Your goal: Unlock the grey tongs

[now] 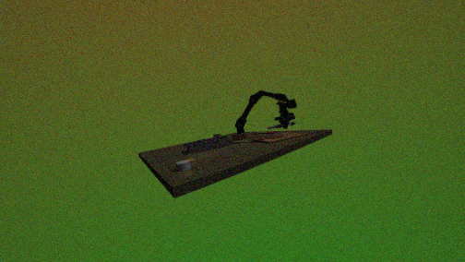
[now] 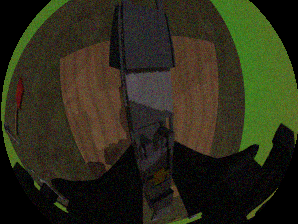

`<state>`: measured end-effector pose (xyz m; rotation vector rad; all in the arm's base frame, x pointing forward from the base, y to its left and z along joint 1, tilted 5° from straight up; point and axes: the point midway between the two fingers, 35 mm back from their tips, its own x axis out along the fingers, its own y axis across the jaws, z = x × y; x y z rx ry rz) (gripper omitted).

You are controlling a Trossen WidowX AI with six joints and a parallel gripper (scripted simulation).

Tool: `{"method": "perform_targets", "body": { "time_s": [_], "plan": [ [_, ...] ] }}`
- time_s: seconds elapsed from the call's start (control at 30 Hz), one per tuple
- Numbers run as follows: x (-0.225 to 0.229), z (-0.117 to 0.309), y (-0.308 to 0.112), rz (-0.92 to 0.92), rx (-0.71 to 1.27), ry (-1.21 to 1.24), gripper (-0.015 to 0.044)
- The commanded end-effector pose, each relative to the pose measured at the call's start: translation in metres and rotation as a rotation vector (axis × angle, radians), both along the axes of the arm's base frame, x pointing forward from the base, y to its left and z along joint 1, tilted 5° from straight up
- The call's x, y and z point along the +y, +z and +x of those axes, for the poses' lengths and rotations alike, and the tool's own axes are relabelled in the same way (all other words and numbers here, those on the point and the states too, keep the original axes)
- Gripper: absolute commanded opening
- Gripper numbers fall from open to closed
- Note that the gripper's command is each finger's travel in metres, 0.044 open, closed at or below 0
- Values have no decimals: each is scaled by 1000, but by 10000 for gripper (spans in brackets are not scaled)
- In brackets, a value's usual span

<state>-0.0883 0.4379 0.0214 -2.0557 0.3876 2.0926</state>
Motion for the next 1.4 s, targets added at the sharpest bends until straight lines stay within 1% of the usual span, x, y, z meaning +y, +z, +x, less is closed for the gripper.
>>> {"method": "perform_targets", "body": {
  "time_s": [0.0,0.23,0.43,1.17,1.2,1.3,1.37],
  "plan": [
    [-2,1,-7,2,-4,-4,-150],
    [-4,1,-18,2,-4,-4,-150],
    [-5,1,-19,2,-4,-4,-150],
    [-5,0,-18,-2,0,0,428],
    [-5,0,-18,-2,0,0,440],
    [-6,-1,-16,-2,0,0,440],
    [-13,-5,-6,-3,0,0,440]
  ]
}}
